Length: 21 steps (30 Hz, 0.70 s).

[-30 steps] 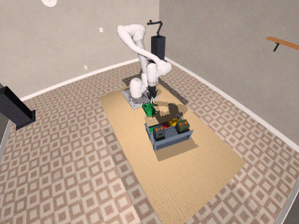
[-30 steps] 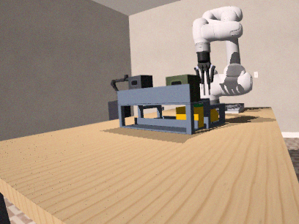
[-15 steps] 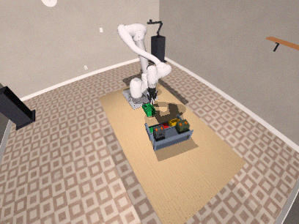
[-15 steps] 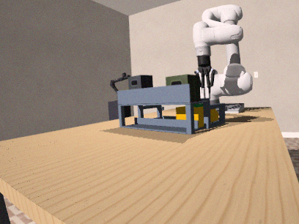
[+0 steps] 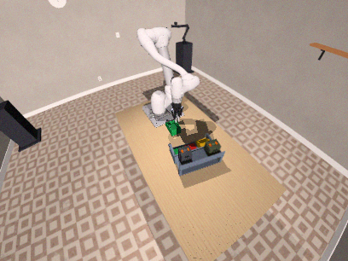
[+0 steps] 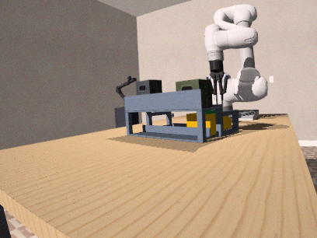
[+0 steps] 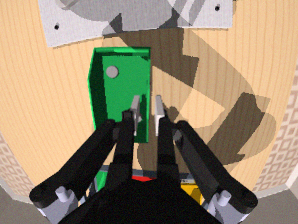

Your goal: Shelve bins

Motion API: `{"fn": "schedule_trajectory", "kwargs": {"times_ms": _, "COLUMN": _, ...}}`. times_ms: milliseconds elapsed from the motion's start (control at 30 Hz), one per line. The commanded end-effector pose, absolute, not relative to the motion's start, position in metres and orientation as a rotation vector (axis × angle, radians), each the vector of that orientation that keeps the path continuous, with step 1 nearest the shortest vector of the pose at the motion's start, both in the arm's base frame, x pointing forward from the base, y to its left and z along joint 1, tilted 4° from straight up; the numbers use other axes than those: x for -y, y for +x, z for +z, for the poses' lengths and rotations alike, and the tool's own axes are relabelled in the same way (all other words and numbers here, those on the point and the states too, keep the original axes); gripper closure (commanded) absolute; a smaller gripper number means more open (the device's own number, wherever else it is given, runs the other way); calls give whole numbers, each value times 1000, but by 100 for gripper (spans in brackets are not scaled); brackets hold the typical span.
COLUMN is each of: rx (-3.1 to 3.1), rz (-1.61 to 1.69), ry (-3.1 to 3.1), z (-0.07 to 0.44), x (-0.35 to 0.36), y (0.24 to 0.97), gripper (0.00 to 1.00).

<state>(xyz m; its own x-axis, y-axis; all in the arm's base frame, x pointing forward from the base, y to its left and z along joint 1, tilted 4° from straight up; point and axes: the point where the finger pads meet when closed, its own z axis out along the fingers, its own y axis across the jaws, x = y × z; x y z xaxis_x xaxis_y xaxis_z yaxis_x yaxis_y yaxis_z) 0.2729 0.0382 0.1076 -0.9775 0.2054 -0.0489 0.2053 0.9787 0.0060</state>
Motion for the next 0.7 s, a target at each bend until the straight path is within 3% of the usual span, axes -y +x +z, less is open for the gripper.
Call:
{"fn": "schedule_trajectory", "kwargs": {"times_ms": 0, "rx": -3072, "rz": -4, "ry": 327, "z": 105, "x": -36, "y": 273, "gripper": 76}}
{"fn": "schedule_trajectory", "kwargs": {"times_ms": 667, "rx": -3061, "rz": -2, "ry": 328, "z": 104, "x": -36, "y": 278, "gripper": 76}}
